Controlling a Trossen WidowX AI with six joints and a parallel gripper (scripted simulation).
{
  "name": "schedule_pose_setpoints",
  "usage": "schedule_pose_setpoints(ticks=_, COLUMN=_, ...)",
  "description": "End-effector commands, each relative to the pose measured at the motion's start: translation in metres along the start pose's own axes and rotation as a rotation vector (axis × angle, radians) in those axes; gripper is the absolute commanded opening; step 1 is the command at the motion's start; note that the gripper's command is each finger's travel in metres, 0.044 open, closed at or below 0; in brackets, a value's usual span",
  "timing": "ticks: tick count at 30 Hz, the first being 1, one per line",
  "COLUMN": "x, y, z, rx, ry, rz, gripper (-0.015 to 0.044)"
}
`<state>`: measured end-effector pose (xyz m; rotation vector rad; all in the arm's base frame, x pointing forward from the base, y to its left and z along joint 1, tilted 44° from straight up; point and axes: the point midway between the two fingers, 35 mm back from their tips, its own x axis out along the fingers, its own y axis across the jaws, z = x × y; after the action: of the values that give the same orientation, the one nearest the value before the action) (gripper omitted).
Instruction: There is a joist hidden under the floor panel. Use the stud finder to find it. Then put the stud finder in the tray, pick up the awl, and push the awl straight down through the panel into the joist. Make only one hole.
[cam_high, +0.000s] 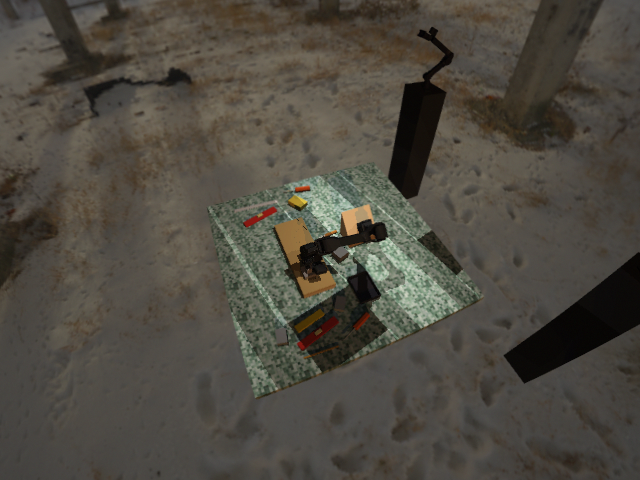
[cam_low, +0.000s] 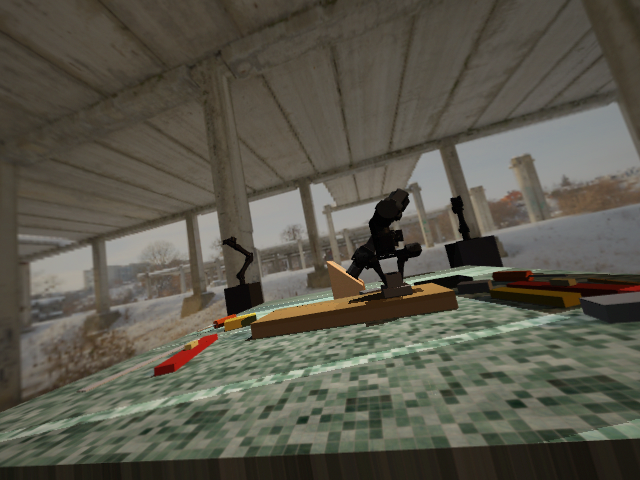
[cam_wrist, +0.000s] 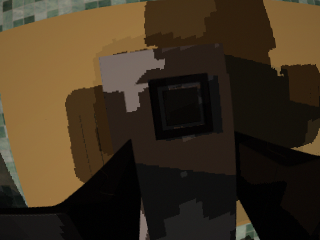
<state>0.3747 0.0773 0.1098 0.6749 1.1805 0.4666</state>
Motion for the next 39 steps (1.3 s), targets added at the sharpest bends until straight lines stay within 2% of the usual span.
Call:
schedule_pose_setpoints(ticks=1, x=0.001, y=-0.01, z=-0.001, rx=0.003, ry=0.003, rz=0.0, gripper=0.0)
schedule_pose_setpoints(ticks=39, x=0.001, y=-0.079, z=-0.002, rx=0.003, ry=0.003, rz=-0.003, gripper=0.0)
